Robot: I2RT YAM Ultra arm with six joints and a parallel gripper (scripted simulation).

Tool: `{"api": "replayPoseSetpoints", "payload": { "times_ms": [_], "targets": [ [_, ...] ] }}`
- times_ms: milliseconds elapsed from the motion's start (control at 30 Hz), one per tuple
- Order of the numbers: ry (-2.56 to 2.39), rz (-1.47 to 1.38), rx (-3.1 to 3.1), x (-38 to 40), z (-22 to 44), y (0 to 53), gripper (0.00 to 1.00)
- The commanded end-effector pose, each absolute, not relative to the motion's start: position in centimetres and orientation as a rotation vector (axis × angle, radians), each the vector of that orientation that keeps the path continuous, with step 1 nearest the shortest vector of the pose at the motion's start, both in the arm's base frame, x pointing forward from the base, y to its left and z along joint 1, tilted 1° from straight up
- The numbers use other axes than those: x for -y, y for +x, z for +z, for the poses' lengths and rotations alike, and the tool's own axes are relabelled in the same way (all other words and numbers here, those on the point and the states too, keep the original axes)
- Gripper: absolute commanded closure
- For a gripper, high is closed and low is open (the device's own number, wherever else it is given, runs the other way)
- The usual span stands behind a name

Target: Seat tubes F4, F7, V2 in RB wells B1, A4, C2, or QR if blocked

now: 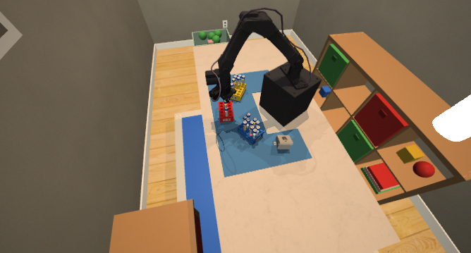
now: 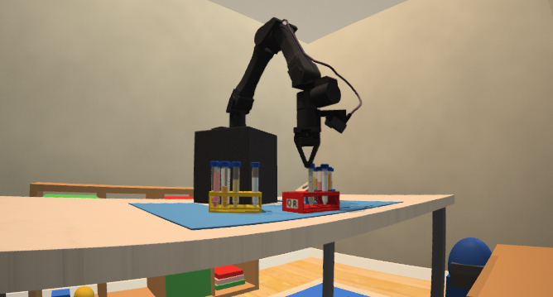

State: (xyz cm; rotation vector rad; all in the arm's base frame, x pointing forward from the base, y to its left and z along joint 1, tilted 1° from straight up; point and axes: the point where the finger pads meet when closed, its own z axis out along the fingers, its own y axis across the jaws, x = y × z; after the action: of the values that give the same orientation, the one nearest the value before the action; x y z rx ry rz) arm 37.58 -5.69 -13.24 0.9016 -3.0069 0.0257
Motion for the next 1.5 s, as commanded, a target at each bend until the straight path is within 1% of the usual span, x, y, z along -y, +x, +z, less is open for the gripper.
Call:
{"api": "replayPoseSetpoints", "payload": {
  "times_ms": [0, 1467],
  "targets": [
    [0.893, 0.044, 3.014, 6.38, -13.94, 37.69, 1.0],
    [0.89, 0.036, 3.002, 6.32, -14.4, 37.05, 1.0]
  ]
}}
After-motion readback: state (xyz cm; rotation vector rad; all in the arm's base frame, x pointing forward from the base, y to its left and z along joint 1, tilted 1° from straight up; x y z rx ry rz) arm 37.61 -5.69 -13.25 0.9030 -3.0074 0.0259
